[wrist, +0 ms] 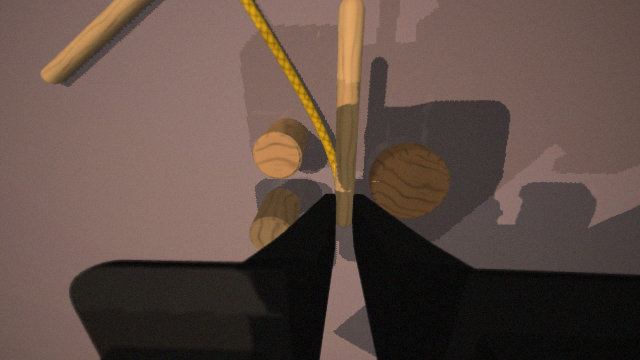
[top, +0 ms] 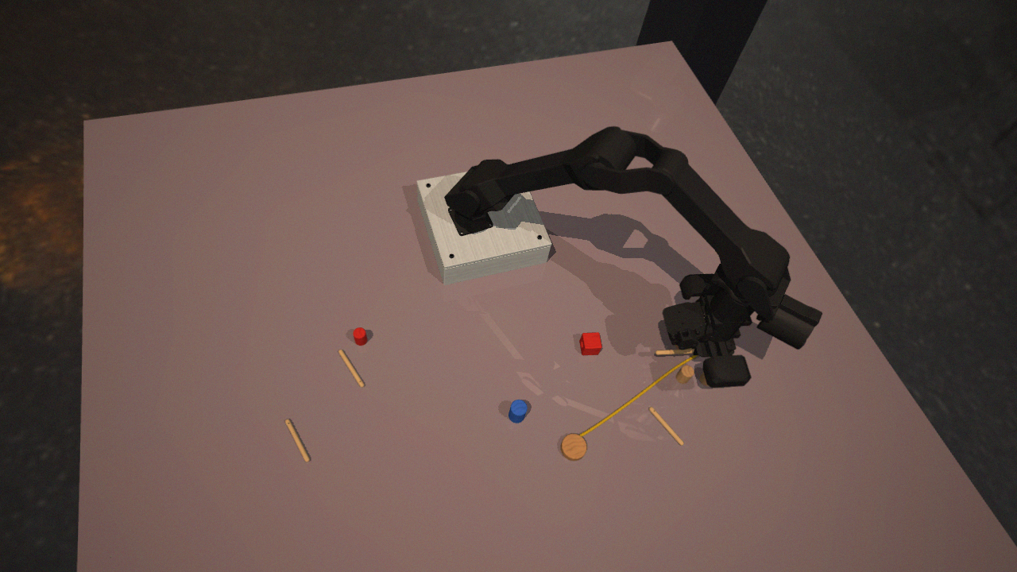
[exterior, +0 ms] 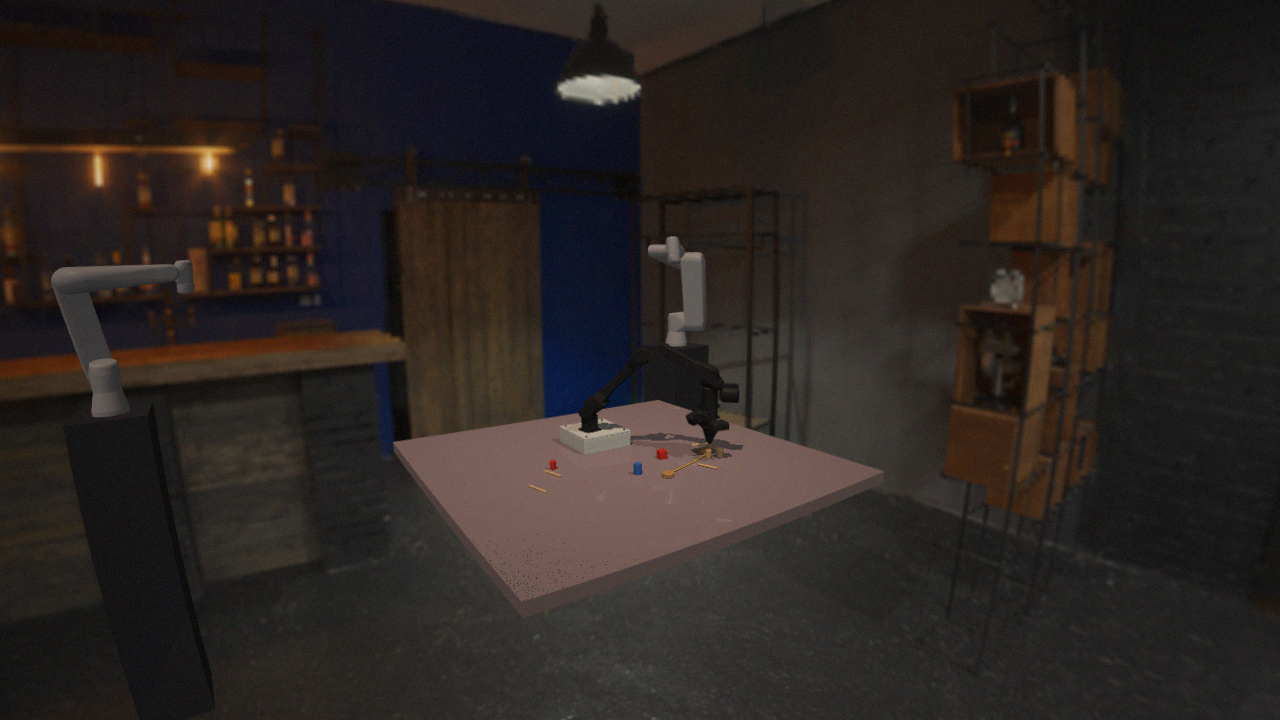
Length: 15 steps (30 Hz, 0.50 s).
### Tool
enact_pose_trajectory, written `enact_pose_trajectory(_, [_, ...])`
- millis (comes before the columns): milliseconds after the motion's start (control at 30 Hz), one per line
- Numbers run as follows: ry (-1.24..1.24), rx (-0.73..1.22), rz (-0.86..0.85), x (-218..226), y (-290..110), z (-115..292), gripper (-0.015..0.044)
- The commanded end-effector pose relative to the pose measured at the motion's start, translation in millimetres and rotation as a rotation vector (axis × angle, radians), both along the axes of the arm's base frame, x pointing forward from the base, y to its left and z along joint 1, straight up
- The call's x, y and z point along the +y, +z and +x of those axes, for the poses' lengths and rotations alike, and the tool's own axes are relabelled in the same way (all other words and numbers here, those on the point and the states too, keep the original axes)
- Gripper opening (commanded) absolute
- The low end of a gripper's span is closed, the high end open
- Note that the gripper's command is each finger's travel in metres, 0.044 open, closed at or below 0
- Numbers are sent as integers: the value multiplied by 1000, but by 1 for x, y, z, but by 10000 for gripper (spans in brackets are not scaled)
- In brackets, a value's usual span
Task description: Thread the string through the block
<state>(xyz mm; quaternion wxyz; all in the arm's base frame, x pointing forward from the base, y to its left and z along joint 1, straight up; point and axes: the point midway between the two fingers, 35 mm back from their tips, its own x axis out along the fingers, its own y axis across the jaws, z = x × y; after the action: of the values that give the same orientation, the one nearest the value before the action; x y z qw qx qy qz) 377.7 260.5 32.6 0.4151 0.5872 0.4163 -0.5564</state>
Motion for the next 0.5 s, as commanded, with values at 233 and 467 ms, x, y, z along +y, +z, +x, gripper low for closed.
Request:
enact_pose_trajectory(233, [-1, -1, 7, 0, -7, -10, 0])
enact_pose_trajectory(467, [-1, 0, 6, -1, -13, -16, 0])
